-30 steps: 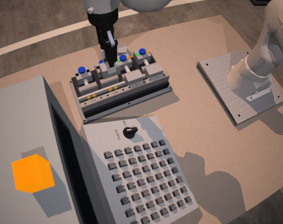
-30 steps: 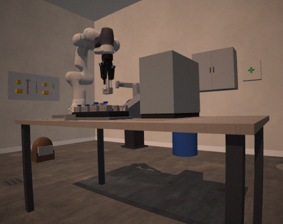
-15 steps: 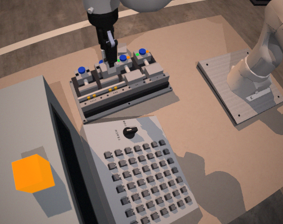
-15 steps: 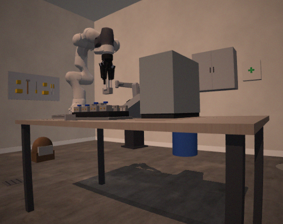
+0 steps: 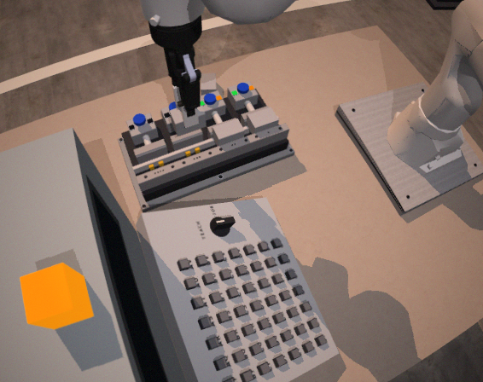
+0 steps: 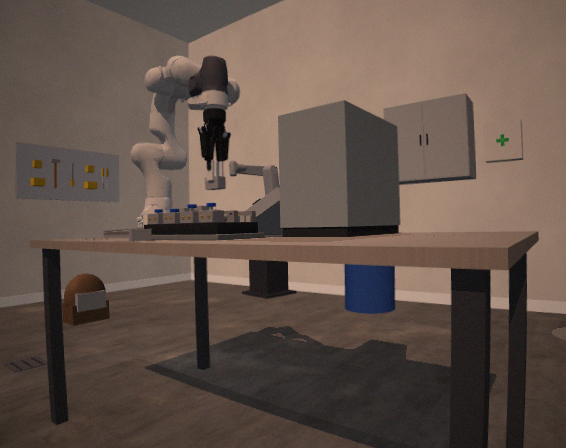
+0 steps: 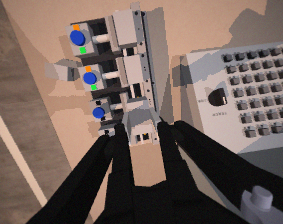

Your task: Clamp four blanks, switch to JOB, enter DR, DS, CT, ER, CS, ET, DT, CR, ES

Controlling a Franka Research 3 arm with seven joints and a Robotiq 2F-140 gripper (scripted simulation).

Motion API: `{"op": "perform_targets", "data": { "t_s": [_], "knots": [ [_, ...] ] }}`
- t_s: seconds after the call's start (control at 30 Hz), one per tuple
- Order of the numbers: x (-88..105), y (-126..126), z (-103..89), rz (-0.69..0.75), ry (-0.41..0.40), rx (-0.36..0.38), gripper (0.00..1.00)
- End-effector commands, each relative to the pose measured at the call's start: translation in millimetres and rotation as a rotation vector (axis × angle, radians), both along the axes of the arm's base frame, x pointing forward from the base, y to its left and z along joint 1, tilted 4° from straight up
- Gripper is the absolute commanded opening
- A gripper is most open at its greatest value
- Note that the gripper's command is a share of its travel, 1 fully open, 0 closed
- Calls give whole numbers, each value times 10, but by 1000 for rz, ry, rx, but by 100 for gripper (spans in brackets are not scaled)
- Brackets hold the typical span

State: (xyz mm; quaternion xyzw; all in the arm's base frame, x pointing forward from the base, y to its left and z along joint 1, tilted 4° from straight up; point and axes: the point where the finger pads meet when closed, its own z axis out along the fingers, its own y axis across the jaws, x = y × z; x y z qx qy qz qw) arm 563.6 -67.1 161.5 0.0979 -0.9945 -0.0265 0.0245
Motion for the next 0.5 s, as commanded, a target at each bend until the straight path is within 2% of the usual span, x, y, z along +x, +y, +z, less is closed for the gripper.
{"op": "perform_targets", "data": {
  "t_s": [0.0,0.47],
  "knots": [
    [16,3,-24,-3,-5,-3,0],
    [8,11,-180,-3,-5,-3,0]
  ]
}}
